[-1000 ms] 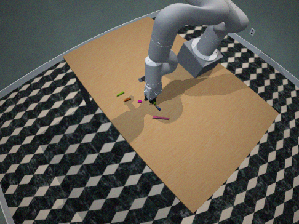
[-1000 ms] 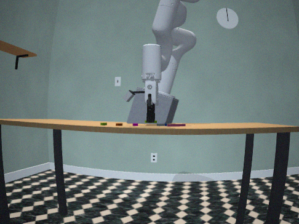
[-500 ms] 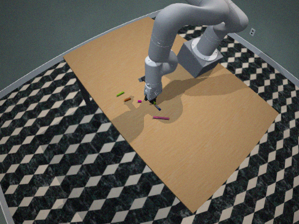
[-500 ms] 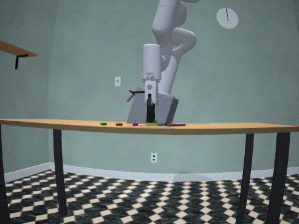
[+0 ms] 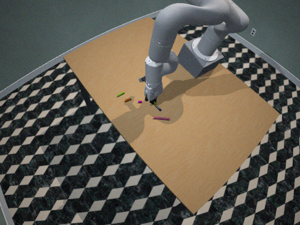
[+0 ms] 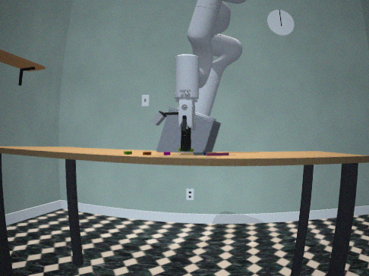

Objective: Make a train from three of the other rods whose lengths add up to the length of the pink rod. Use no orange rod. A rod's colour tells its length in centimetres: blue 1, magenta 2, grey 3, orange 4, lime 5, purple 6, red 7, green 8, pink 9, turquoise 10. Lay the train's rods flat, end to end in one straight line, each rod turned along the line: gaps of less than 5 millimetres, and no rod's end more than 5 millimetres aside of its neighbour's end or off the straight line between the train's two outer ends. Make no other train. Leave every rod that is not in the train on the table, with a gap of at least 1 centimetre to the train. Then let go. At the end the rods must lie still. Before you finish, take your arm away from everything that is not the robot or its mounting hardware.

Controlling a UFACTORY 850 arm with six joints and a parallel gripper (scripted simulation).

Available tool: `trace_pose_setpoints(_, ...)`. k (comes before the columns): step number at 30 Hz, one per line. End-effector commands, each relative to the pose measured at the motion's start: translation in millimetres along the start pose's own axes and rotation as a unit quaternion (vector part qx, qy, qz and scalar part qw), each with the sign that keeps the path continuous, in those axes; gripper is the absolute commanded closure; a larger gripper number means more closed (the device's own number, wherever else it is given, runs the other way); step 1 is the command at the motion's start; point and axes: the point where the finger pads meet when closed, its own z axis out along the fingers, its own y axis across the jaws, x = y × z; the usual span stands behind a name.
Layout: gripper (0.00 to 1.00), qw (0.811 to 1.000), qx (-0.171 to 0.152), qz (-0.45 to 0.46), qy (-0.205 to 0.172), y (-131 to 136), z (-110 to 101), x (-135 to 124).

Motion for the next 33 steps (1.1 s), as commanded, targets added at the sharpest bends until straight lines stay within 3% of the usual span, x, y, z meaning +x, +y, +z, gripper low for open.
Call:
trace_pose_setpoints(1,0.96,1.0,0.001,0.0,0.0,-0.7,-0.5,0.0)
trace_pose_setpoints(33,0.96,1.0,0.001,0.0,0.0,-0.8,8.3,0.1)
